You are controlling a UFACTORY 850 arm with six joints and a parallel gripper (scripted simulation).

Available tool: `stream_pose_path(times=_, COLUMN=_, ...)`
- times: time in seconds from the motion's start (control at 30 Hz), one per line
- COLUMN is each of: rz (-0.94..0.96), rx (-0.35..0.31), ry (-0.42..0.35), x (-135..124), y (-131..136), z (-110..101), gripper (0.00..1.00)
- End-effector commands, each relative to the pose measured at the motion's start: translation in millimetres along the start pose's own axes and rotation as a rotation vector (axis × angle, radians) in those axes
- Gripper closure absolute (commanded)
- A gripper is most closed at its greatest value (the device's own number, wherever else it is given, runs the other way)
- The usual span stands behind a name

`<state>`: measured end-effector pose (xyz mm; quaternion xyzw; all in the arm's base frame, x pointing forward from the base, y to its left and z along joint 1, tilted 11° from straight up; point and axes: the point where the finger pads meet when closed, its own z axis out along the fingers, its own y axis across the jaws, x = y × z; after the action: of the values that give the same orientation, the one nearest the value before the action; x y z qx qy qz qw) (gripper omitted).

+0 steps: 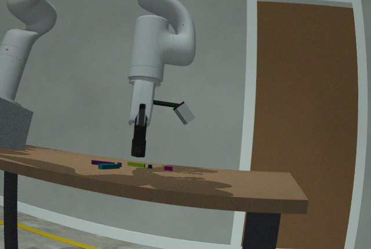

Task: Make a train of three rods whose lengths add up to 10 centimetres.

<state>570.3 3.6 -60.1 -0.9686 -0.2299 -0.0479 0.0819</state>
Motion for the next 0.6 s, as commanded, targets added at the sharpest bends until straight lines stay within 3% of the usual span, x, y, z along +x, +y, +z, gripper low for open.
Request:
stream_pose_path(times=0.0, rz=0.0, rx=0.0, ry=0.006, x=1.5, y=0.7, z=11.9, gripper=0.85)
stream_pose_path(times=0.57, rz=0.0, rx=0.0, ry=0.006, x=1.6, y=0.7, z=18.0, gripper=0.85)
